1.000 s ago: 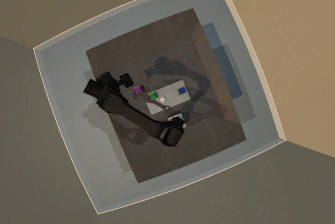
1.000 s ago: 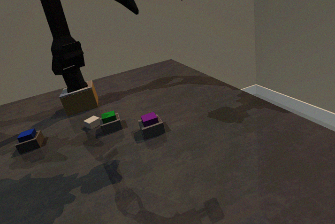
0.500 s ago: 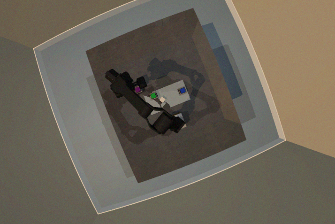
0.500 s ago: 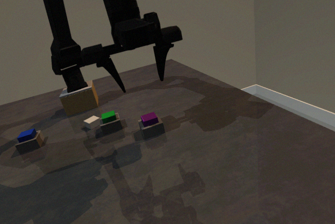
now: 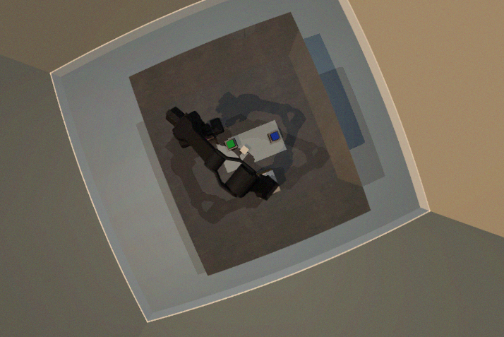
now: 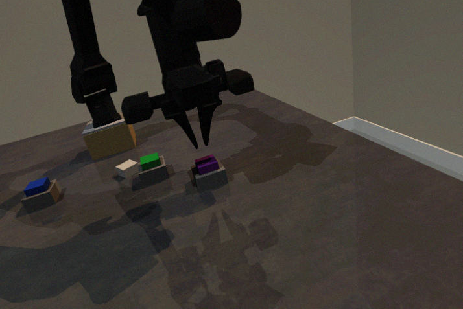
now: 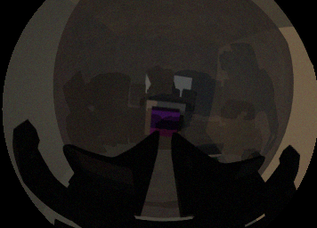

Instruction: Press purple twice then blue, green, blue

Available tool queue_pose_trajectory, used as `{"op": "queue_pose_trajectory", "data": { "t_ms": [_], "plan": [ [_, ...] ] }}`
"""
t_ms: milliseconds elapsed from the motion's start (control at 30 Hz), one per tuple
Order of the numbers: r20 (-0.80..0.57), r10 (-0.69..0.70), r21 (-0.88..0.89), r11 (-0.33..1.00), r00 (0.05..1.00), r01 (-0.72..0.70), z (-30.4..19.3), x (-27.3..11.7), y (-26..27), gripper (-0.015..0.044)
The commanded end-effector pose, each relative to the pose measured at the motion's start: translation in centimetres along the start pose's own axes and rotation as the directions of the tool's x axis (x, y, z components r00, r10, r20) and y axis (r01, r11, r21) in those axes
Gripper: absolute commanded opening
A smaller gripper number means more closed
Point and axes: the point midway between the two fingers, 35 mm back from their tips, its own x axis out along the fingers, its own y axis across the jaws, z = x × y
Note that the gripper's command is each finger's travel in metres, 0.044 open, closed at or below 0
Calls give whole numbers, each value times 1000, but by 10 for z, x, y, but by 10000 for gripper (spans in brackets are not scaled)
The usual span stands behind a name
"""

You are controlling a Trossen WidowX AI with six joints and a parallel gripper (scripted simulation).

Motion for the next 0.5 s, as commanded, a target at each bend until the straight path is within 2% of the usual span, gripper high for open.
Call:
{"op": "queue_pose_trajectory", "data": {
  "t_ms": [0,467],
  "plan": [
    [-1,4,-5,1000,1000,-4,0,1,0,20],
    [-1,3,-5,1000,1000,-4,0,18,1,20]
  ]
}}
